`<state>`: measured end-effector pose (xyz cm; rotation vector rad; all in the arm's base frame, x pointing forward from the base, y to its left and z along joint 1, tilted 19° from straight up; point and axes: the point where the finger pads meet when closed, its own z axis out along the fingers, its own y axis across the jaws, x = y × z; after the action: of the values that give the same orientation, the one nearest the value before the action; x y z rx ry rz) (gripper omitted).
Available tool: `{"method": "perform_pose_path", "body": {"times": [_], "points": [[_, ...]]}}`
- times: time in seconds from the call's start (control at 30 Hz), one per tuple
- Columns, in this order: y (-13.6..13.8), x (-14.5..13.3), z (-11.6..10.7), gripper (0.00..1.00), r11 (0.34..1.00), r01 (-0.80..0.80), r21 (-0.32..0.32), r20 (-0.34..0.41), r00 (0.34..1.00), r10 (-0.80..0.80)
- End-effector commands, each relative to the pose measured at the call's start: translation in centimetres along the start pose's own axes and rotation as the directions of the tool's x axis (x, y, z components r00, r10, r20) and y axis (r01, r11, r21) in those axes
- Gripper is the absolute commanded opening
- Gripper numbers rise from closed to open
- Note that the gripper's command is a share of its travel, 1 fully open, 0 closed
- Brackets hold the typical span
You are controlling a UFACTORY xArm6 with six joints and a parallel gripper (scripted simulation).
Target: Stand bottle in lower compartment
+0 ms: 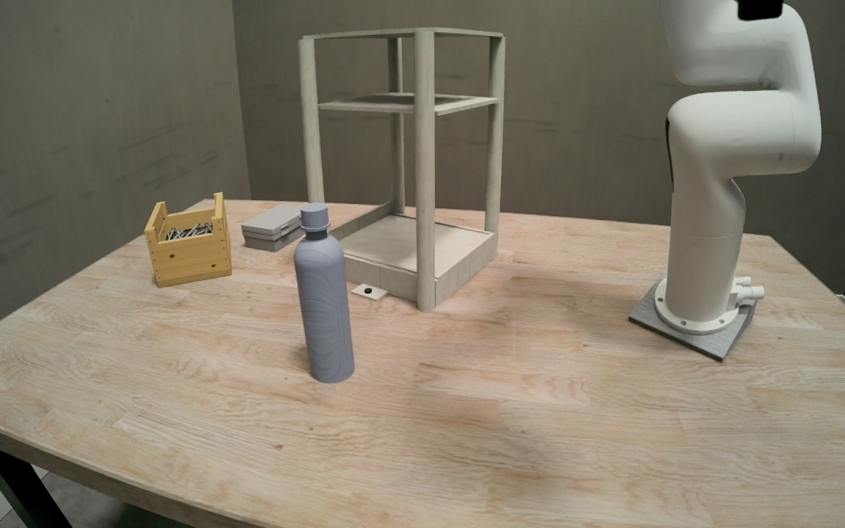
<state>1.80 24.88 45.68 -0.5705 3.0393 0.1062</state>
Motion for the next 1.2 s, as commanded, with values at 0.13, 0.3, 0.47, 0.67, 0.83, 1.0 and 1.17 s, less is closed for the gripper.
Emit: {"method": "perform_pose_path", "body": {"times": [0.13, 0.3, 0.47, 0.67, 0.83, 1.0, 1.17], "points": [[0.2, -3.2, 0.2, 1.00, 0.977, -0.213, -0.020, -0.013, 0.977, 0.212], [0.0, -5.3, 0.4, 1.00, 0.939, -0.342, -0.029, -0.021, 0.940, 0.341], [-0.4, -7.6, 0.6, 1.00, 0.883, -0.467, -0.038, -0.029, 0.884, 0.466], [-0.9, -9.4, 0.7, 1.00, 0.826, -0.562, -0.045, -0.037, 0.827, 0.561], [-1.7, -11.7, 0.9, 1.00, 0.740, -0.671, -0.054, -0.047, 0.742, 0.669], [-2.8, -14.0, 1.1, 1.00, 0.640, -0.766, -0.062, -0.059, 0.643, 0.763], [-3.6, -15.3, 1.2, 1.00, 0.575, -0.815, -0.067, -0.066, 0.579, 0.813]]}}
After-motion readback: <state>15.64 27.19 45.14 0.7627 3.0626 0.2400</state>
